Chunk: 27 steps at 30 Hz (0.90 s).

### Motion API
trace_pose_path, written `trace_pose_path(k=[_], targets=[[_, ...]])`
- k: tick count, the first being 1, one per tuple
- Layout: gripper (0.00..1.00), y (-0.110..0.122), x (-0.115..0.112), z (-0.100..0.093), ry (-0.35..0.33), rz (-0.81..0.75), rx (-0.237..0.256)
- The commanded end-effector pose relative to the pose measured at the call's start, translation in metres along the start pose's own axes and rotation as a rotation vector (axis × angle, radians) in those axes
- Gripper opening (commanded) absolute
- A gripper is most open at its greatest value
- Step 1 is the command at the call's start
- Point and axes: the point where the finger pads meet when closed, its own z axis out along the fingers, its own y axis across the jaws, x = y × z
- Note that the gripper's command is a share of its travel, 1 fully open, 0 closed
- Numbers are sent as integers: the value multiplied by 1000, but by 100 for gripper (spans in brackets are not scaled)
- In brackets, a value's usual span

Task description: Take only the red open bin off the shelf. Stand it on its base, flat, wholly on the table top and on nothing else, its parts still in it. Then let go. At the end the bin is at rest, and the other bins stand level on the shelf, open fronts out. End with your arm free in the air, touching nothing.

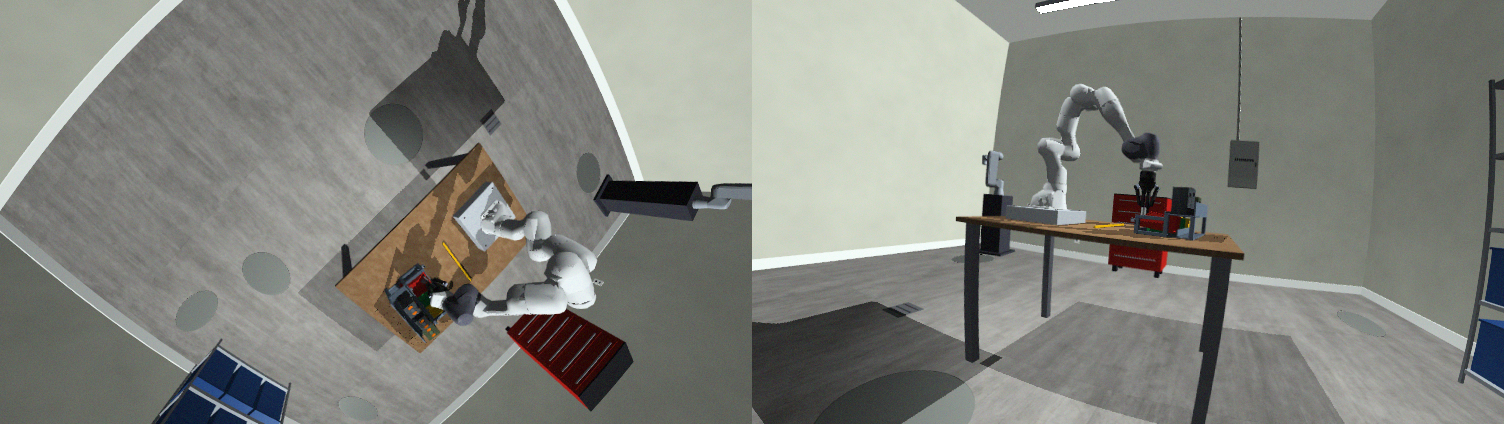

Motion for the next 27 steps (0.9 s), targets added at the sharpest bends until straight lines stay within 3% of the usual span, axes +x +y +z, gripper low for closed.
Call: trace_pose_path(k=[1,22,27], targets=[[0,-4,1,-2,1,-3,9],[0,-4,1,-1,1,-3,9],[0,30,0,1,1,-3,9]])
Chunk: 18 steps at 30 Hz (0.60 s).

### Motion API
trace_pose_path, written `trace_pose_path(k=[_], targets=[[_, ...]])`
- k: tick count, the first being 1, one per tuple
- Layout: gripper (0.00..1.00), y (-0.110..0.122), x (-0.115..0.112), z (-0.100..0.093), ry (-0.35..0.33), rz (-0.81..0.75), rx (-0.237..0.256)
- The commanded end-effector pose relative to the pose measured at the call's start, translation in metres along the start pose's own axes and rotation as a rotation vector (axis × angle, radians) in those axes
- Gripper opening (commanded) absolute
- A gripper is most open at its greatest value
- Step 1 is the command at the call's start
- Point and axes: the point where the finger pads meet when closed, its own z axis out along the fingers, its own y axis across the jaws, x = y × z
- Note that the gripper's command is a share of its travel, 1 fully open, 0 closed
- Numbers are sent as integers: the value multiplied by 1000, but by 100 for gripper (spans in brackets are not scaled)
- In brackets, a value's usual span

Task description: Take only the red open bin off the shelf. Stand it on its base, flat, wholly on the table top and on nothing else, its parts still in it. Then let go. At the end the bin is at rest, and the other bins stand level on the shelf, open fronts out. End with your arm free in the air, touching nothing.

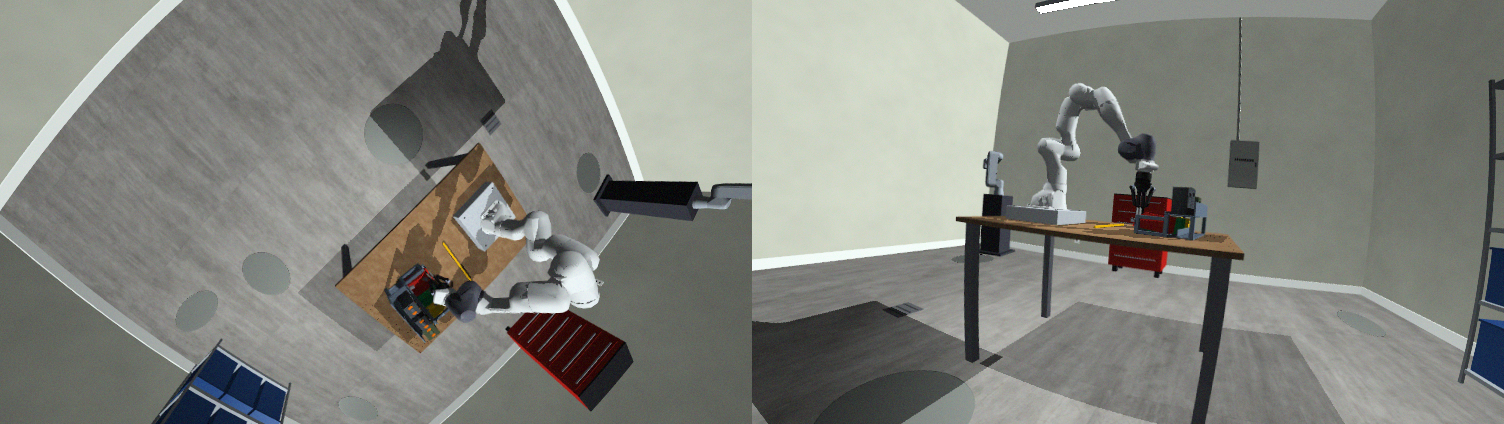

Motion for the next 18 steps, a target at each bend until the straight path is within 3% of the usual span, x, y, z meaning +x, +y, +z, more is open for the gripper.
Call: trace_pose_path(k=[1,12,18], targets=[[0,6,-1,-4,-3,-3,23],[0,6,-1,-4,-3,-3,23],[0,41,-1,0,-3,-3,23]])
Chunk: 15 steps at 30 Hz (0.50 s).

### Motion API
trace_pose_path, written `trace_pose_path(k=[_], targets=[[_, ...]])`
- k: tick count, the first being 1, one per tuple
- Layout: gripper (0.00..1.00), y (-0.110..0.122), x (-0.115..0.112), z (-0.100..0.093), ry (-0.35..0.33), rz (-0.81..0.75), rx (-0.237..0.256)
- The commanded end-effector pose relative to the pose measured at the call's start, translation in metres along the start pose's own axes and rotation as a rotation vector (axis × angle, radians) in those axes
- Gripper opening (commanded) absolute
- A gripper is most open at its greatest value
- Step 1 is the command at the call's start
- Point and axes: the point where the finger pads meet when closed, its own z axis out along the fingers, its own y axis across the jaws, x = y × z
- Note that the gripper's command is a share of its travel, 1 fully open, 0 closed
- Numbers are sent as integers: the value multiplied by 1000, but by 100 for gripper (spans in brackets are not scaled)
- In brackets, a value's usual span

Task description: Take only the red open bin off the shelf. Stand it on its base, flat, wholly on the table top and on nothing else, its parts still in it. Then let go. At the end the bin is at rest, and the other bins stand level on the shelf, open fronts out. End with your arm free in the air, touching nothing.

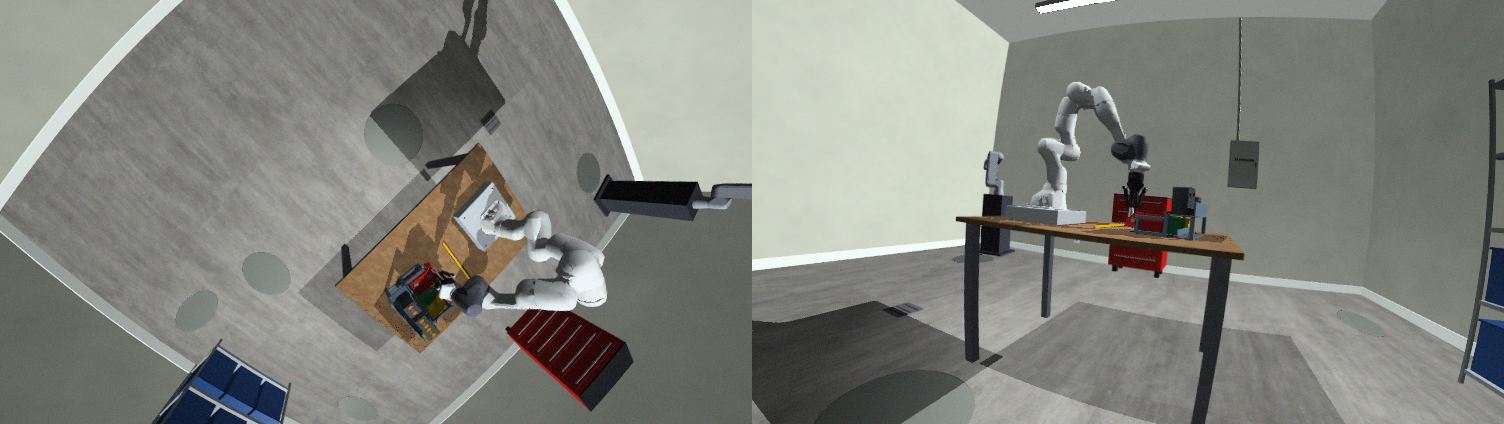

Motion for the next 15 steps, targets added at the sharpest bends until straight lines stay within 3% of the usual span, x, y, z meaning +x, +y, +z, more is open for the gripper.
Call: trace_pose_path(k=[1,11,15], targets=[[0,2,-1,-3,-6,-7,25],[0,2,-1,-3,-6,-7,25],[0,29,-1,-1,-5,-5,22]])
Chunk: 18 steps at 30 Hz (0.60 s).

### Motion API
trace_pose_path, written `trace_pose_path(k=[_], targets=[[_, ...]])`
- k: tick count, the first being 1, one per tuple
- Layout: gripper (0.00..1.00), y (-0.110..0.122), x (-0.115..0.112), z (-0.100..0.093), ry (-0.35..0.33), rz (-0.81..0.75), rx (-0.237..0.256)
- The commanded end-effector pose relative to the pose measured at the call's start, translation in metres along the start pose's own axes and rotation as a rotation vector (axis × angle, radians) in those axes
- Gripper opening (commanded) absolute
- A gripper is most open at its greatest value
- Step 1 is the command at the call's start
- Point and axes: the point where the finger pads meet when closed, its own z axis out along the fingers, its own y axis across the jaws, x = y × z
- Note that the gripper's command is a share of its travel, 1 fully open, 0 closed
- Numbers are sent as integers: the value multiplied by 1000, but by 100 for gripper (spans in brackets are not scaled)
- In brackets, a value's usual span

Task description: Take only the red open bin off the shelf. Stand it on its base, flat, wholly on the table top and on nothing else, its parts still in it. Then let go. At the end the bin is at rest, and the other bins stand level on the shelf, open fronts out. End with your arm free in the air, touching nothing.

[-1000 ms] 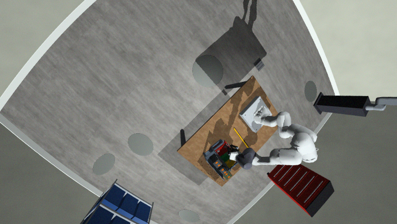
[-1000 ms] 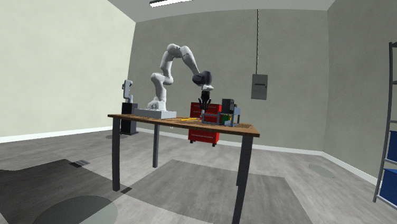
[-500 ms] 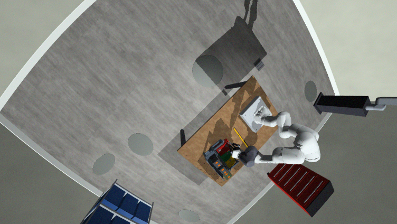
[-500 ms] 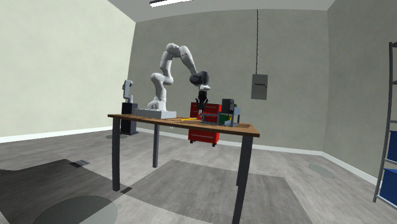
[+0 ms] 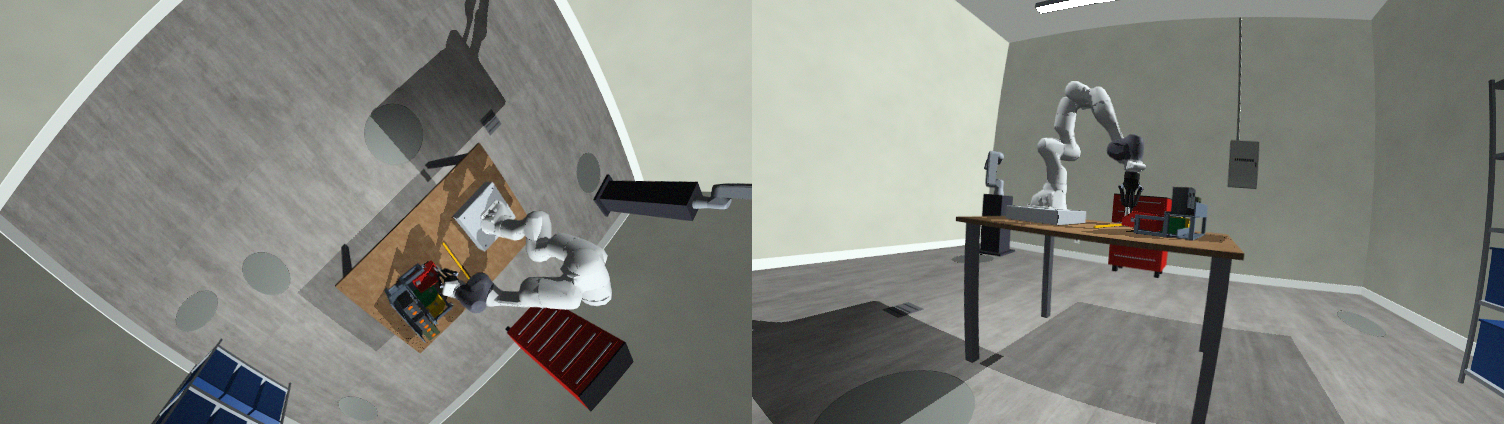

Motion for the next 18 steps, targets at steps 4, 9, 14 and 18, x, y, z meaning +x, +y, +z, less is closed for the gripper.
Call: trace_pose_path(k=[4,9,14,18], targets=[[0,15,0,-1,-4,-10,15],[0,15,0,-1,-4,-10,15],[0,22,0,-1,-3,-1,11],[0,46,0,-2,-4,-10,15]])
